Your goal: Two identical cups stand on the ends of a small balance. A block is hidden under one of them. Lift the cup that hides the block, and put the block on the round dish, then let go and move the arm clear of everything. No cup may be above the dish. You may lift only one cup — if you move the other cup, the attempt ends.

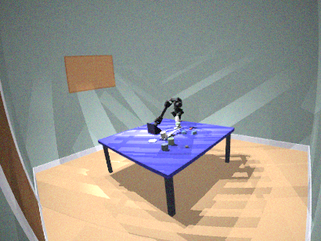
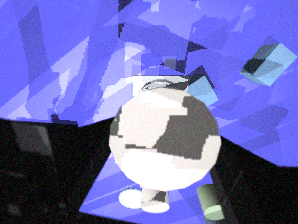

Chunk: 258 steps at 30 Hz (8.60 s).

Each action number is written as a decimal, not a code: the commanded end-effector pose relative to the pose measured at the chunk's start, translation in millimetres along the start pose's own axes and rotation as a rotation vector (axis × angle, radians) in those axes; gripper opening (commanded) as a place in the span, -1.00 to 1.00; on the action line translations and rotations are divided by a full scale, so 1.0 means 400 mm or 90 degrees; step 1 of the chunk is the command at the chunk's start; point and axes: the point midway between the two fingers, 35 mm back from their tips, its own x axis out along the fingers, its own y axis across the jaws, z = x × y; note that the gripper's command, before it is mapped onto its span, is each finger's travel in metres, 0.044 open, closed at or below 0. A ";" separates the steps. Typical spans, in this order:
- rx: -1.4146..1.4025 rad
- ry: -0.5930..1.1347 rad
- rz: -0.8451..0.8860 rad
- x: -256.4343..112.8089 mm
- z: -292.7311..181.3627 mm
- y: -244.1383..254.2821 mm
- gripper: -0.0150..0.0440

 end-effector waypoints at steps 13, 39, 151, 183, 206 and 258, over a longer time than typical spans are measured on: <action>0.000 0.000 -0.001 0.000 -0.001 -0.001 -0.49; -0.047 0.005 0.030 0.144 0.152 0.130 -0.49; 0.000 -0.003 0.047 0.215 -0.033 0.000 0.39; 0.007 0.000 0.034 0.121 -0.036 -0.015 -0.49; 0.028 0.015 0.020 0.025 -0.179 -0.065 -0.49; -0.001 0.011 0.046 0.246 -0.989 0.088 -0.49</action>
